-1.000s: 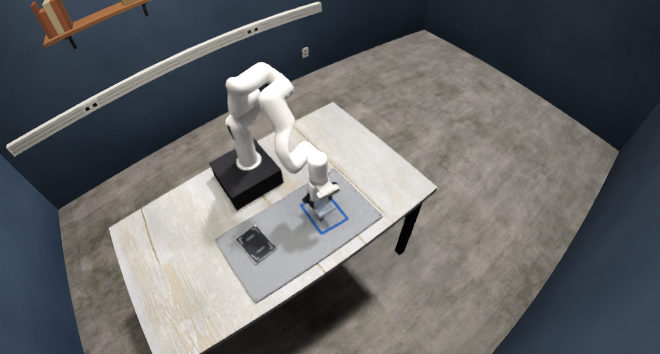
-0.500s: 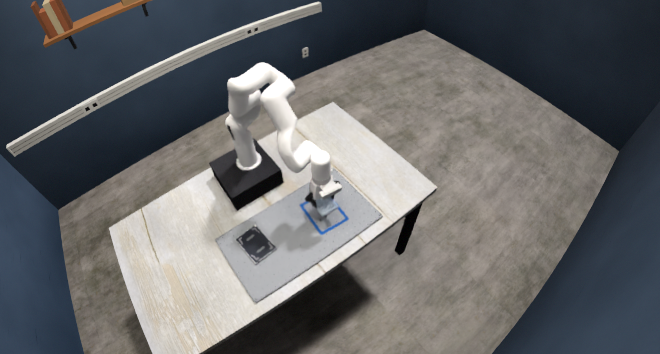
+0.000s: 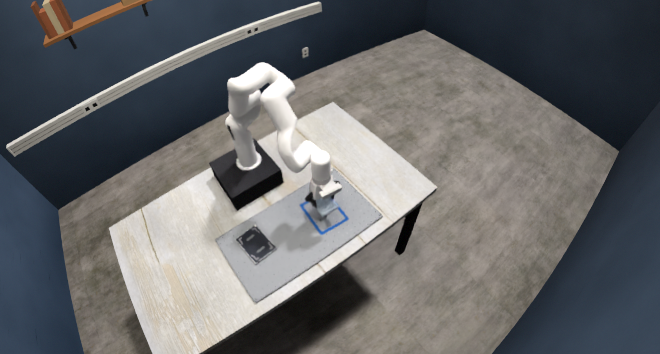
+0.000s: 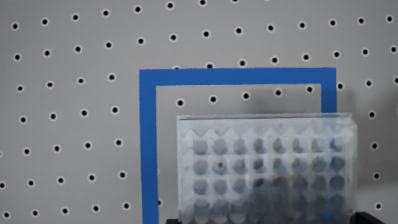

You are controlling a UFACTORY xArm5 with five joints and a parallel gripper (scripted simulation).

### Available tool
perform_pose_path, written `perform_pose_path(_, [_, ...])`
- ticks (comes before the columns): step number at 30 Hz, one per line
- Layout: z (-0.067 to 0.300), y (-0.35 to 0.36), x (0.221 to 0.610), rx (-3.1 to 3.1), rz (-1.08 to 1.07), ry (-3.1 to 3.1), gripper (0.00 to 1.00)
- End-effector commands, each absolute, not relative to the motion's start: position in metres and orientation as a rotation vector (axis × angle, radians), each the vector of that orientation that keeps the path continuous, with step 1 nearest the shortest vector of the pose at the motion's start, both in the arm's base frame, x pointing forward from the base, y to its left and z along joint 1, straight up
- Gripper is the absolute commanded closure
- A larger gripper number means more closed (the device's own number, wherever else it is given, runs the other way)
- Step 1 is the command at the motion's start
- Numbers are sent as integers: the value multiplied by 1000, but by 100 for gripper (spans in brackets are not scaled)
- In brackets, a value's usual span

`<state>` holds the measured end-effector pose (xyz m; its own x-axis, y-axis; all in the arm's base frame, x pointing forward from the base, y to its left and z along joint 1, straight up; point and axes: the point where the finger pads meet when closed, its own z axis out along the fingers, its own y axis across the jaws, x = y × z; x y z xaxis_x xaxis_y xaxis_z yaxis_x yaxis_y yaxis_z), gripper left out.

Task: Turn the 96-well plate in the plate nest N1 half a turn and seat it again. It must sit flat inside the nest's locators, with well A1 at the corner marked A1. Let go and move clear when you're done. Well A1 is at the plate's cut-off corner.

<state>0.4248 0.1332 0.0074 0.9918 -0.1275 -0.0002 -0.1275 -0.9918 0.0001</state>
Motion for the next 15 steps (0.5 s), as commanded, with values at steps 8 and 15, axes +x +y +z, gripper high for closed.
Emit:
perform_pose_path(8, [9, 134, 426, 3142, 2, -201, 100])
perform_pose_path(15, [0, 134, 426, 3142, 2, -201, 100])
